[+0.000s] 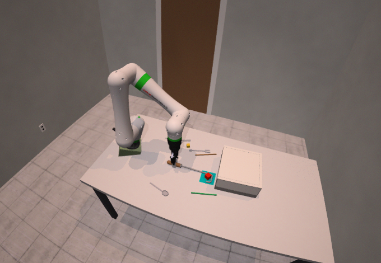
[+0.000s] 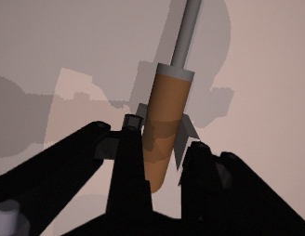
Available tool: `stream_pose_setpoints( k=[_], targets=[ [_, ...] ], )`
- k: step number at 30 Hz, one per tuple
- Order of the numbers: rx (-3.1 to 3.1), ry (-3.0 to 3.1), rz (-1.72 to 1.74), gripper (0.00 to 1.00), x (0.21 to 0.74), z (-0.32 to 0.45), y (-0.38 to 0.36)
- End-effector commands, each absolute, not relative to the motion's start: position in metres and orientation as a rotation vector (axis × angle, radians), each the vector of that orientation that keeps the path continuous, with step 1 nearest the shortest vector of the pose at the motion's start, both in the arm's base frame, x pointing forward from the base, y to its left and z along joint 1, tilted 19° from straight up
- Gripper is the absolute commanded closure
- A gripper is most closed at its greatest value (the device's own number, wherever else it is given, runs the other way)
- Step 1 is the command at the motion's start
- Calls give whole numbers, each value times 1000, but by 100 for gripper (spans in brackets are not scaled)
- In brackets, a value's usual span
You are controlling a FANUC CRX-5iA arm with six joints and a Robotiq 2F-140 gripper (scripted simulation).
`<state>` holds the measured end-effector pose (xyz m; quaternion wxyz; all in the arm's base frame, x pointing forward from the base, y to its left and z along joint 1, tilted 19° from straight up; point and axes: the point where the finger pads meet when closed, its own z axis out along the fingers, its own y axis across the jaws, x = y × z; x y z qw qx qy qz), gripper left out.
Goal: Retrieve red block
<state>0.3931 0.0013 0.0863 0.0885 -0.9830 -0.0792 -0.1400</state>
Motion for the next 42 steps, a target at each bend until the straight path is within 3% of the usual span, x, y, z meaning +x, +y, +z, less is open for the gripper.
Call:
stream_pose_setpoints(
  k=[1, 42],
  targets=[
    [-2926, -236, -417, 100, 394, 87, 2],
    [-2926, -235, -417, 100, 403, 91, 8]
  ],
)
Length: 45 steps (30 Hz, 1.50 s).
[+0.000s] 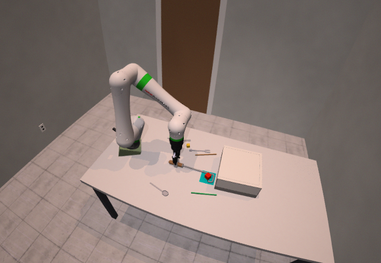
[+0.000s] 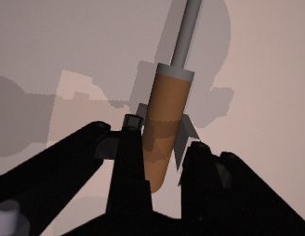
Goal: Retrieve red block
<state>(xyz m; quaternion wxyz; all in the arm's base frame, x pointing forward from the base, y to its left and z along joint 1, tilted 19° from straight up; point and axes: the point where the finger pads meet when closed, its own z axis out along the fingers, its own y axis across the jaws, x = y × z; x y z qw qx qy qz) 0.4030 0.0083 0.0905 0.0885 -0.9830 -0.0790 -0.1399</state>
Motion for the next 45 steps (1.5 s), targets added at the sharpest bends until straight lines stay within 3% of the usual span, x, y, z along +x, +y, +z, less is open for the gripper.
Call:
stream_pose_setpoints(
  k=[1, 45],
  targets=[
    [-2926, -235, -417, 66, 403, 91, 8],
    [-2926, -235, -417, 66, 402, 95, 7]
  ],
)
